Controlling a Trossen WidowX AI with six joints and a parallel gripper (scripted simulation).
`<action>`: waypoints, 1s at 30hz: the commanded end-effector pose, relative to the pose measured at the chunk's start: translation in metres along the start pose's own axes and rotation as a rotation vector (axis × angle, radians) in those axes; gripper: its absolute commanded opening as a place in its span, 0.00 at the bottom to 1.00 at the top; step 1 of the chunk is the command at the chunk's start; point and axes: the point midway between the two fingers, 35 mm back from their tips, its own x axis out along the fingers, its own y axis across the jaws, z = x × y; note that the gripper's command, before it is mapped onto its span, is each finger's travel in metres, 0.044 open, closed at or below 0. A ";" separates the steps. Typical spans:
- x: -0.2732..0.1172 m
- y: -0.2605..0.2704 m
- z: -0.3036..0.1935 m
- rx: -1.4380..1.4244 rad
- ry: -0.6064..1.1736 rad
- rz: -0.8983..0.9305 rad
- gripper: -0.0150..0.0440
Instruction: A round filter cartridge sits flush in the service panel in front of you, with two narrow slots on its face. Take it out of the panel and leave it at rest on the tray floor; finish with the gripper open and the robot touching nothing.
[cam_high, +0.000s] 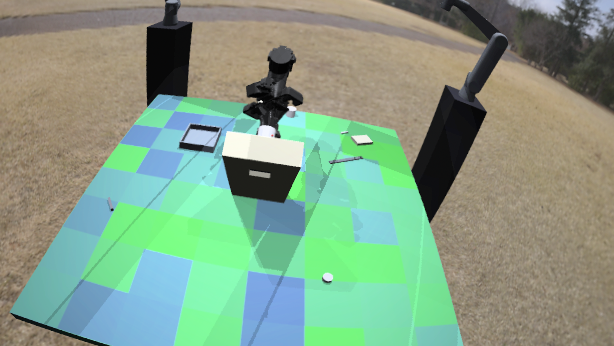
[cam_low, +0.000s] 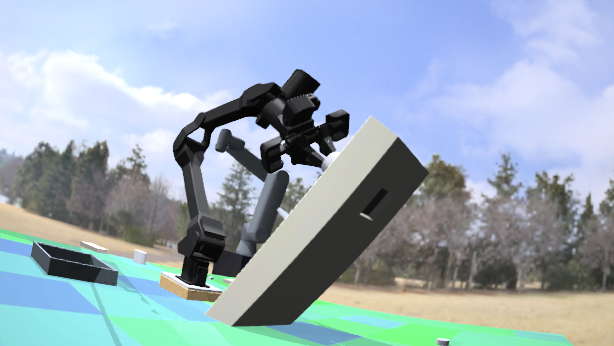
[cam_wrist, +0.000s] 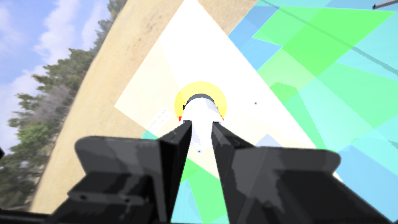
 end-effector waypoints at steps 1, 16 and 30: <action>-0.008 0.000 0.000 -0.006 0.003 0.003 0.25; -0.004 -0.033 -0.027 -0.006 0.004 0.001 0.25; 0.002 -0.056 -0.046 0.000 0.009 -0.010 0.34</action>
